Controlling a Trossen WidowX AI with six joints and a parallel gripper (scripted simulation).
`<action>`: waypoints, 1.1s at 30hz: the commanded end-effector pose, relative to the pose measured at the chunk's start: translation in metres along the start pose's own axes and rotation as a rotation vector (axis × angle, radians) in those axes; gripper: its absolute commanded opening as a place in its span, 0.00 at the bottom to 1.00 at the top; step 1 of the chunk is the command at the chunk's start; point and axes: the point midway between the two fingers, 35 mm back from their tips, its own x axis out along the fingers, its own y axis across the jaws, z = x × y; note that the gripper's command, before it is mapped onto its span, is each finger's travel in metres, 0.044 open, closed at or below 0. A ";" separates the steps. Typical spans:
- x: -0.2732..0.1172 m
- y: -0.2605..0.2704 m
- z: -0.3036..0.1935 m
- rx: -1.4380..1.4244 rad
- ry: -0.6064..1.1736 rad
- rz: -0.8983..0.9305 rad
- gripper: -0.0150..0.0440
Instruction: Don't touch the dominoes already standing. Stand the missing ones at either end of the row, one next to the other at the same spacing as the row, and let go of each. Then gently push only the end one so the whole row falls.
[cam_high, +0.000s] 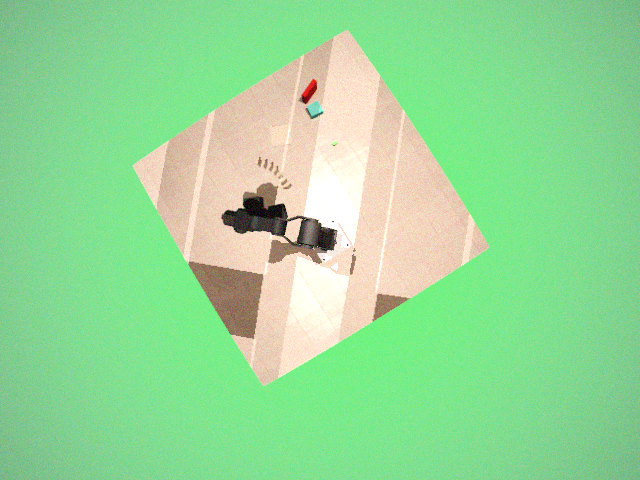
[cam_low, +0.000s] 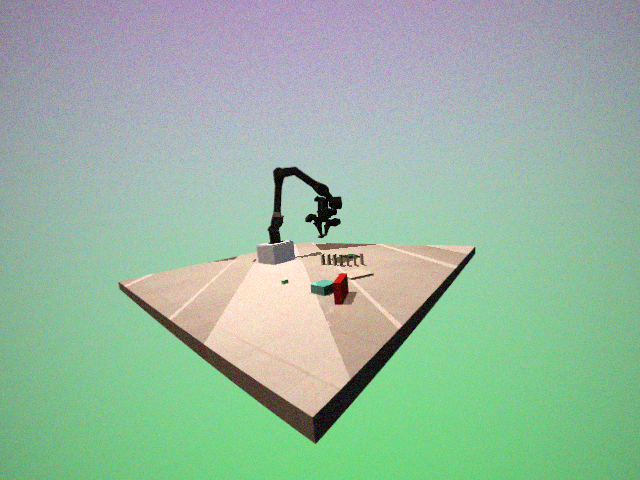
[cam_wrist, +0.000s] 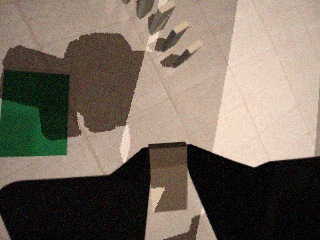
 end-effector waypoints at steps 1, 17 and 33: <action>0.008 -0.002 -0.002 0.027 -0.122 -0.051 0.44; 0.012 -0.002 -0.007 0.102 -0.650 -0.051 0.44; -0.016 0.007 -0.025 0.132 -1.140 0.234 0.44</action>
